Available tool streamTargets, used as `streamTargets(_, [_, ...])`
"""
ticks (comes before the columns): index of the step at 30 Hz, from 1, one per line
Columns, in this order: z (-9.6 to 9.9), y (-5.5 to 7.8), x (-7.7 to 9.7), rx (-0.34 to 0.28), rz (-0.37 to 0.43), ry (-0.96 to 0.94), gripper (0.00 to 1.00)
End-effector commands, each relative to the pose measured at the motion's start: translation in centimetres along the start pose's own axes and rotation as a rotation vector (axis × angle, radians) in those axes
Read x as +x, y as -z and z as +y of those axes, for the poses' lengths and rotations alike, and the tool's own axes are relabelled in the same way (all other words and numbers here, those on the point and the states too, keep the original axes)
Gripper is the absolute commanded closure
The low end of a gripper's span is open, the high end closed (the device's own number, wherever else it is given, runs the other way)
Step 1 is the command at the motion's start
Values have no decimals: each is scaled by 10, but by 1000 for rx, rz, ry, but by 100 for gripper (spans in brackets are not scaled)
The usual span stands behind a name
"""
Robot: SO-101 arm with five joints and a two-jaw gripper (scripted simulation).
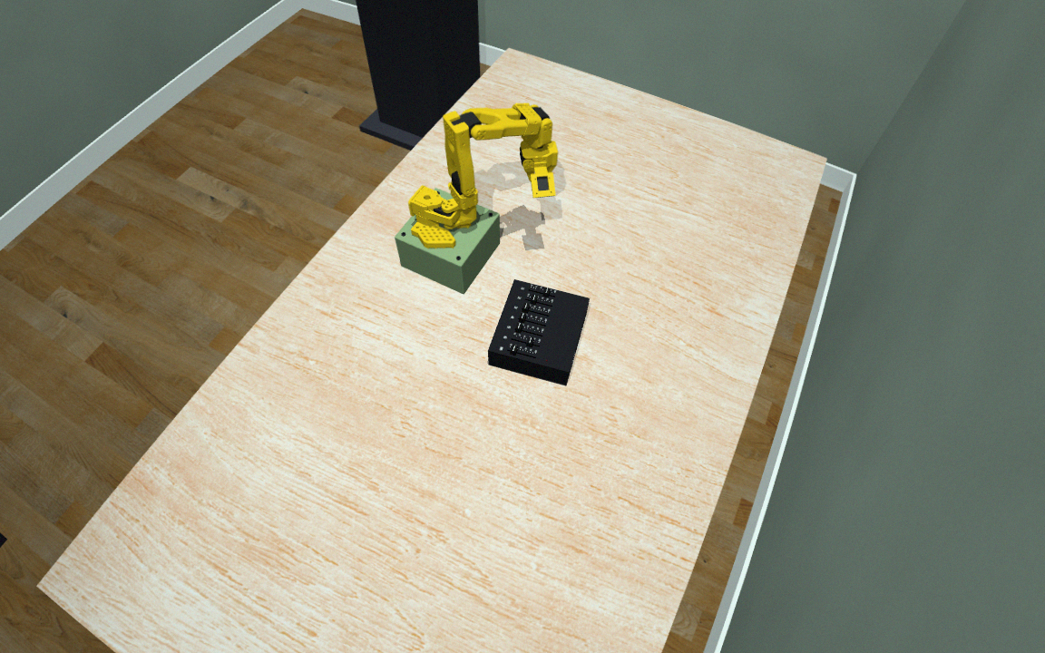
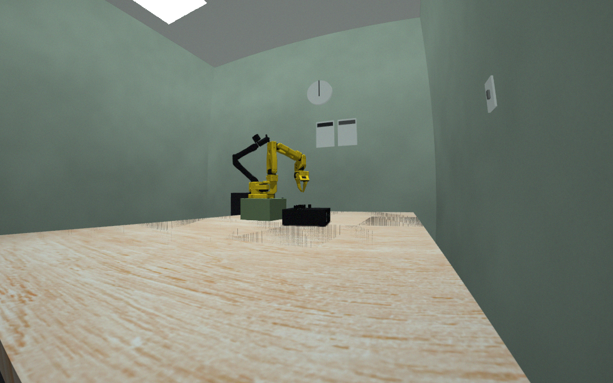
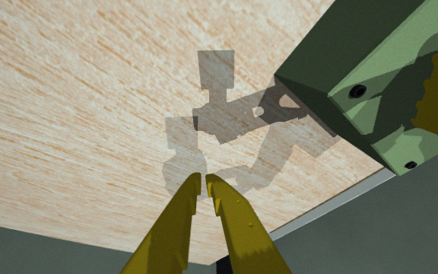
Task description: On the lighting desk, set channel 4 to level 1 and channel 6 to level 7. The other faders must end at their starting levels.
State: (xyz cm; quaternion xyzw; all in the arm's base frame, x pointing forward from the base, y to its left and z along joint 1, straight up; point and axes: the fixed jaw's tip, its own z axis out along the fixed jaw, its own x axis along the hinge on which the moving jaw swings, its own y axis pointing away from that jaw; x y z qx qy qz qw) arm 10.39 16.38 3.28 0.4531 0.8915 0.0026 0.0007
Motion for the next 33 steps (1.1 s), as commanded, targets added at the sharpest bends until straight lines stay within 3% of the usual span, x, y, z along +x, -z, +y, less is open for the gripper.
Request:
streamTargets(1, [-4, 1, 0, 9, -3, 23, 100])
streamTargets(33, [-5, 1, 1, 9, -2, 34, 100])
